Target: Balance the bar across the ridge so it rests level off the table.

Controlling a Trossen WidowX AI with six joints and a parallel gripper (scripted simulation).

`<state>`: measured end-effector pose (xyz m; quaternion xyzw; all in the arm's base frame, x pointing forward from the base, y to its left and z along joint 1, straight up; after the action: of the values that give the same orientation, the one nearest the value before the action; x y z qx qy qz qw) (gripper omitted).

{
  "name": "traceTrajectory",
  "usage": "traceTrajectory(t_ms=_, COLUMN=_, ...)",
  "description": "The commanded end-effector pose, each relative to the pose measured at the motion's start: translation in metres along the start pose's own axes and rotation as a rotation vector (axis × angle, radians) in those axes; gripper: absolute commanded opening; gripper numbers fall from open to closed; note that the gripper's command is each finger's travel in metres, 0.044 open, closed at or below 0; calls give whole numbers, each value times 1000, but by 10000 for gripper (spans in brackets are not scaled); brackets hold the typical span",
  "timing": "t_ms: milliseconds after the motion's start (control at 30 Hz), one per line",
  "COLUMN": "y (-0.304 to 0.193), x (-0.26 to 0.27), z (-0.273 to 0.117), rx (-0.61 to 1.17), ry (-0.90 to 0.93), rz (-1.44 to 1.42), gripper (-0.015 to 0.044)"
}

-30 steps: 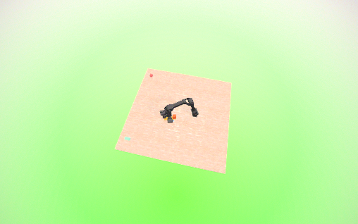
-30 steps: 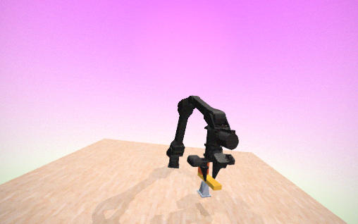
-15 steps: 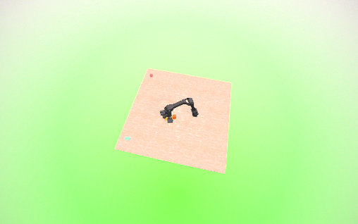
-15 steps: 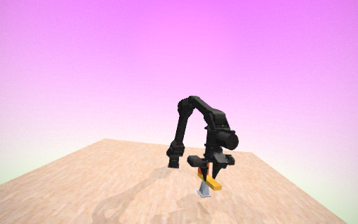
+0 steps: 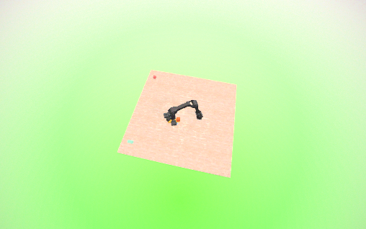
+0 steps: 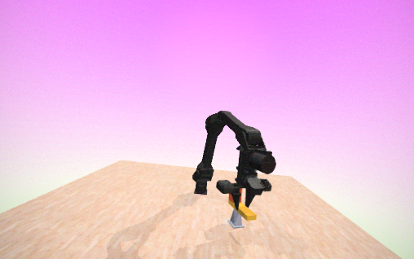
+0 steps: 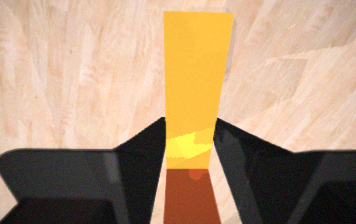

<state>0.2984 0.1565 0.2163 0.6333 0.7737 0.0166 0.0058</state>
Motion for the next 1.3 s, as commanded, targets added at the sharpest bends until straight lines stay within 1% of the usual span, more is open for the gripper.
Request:
traceTrajectory(t_ms=0, y=0, x=0, z=1, rx=0, ry=-3, rz=2, gripper=0)
traceTrajectory(t_ms=1267, y=0, x=0, z=4, rx=0, ry=-3, rz=2, gripper=0)
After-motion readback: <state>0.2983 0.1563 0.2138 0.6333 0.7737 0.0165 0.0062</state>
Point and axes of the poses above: the point midway between the two fingers, 35 mm back from their tips, its own z axis out along the fingers, its own x axis across the jaws, y = z × x, the point moved 10 cm from there along -z, back along the fingers, and after that the axes turned 8 degrees about z, right-handed, at the moved point
